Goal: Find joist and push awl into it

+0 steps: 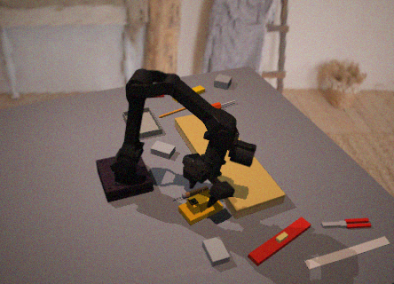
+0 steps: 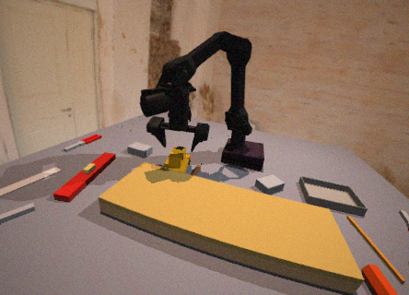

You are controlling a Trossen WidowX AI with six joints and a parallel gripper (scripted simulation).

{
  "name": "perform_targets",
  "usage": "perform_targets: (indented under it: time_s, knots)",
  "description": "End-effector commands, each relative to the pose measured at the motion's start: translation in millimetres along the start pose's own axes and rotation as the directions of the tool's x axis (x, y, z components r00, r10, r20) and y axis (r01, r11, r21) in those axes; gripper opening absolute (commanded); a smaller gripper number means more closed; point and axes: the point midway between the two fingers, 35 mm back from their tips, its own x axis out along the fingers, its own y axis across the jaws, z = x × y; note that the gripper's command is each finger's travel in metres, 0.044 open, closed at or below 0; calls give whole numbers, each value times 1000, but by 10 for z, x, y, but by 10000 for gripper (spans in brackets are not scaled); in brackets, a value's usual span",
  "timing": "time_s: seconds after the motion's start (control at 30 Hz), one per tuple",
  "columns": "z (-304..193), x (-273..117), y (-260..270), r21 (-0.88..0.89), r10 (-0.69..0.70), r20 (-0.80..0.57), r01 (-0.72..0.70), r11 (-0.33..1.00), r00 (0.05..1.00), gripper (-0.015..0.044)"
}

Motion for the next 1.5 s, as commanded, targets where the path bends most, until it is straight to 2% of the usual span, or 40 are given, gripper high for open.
perform_targets:
  time_s: [0.0,0.7,0.83,1.47]
  knots:
    - [-16,69,1,3,-1,4,1,1000,1000,440]
    - [-91,374,-9,3,-1,4,1,1000,1000,440]
    - [-91,374,-9,3,-1,4,1,1000,1000,335]
    - [-91,374,-9,3,-1,4,1,1000,1000,208]
